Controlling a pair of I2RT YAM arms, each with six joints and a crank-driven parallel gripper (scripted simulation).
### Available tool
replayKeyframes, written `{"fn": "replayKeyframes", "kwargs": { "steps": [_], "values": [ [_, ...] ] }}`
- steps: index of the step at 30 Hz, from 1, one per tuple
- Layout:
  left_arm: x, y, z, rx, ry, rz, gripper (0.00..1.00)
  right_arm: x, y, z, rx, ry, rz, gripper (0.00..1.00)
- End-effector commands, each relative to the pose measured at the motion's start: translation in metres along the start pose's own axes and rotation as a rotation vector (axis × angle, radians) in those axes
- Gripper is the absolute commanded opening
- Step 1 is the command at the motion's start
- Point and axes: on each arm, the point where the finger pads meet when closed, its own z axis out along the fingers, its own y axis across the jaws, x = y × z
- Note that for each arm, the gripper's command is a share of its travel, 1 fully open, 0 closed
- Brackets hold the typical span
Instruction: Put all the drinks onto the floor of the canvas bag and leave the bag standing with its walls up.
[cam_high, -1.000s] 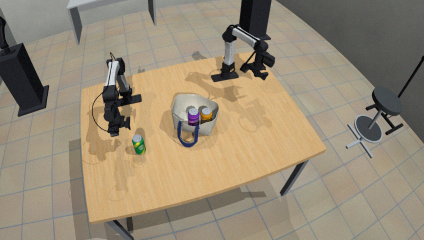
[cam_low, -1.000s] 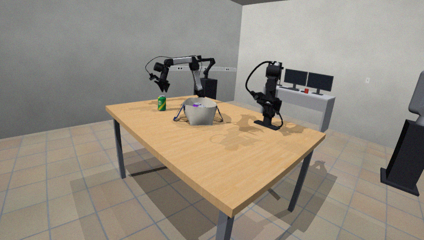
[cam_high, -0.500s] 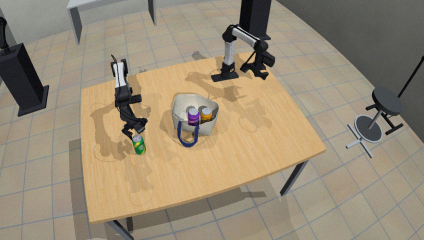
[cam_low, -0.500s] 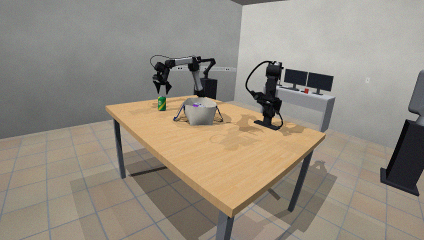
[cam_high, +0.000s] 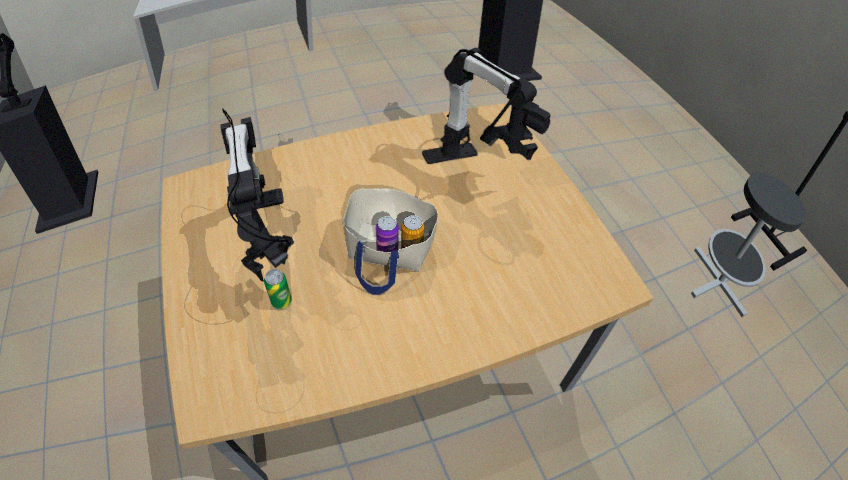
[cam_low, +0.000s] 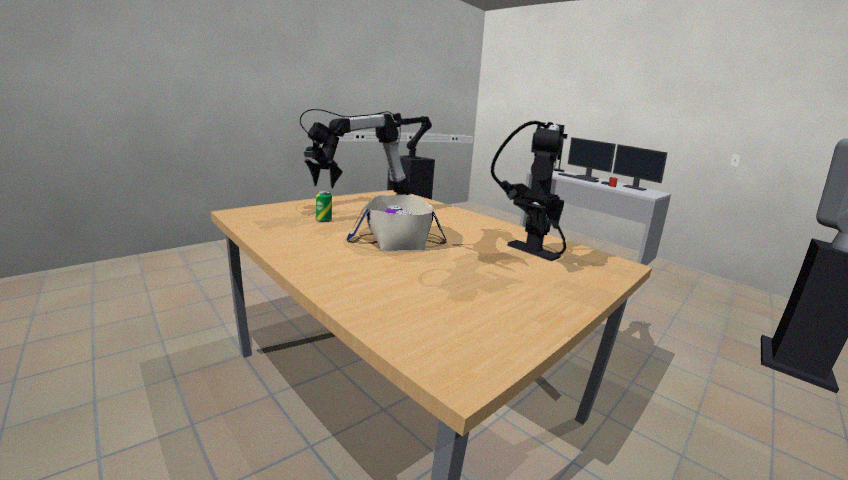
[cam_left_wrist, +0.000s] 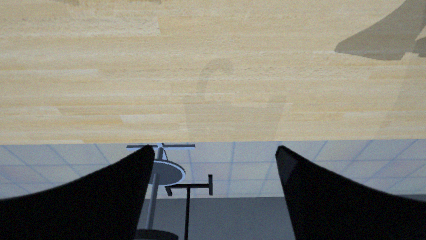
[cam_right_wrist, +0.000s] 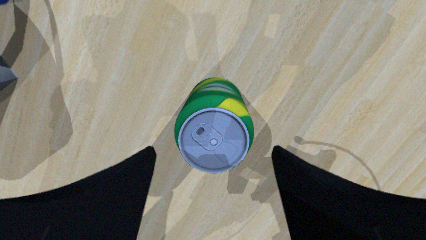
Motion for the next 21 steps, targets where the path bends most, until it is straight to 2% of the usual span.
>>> {"fn": "replayKeyframes", "kwargs": {
  "steps": [1, 5, 6, 21],
  "values": [
    [0.002, 0.008, -0.014, -0.041, 0.024, 0.003, 0.91, -0.033, -0.008, -0.010, 0.030, -0.109, -0.031, 0.89],
    [0.003, 0.009, -0.016, -0.047, 0.028, 0.002, 0.91, -0.032, -0.008, -0.010, 0.029, -0.107, -0.031, 0.89],
    [0.003, 0.009, -0.016, -0.047, 0.028, 0.002, 0.91, -0.018, -0.007, -0.005, 0.039, -0.085, -0.024, 0.89],
    [0.003, 0.009, -0.016, -0.047, 0.028, 0.002, 0.91, -0.013, -0.006, 0.003, 0.051, -0.097, -0.042, 0.89]
  ]
}}
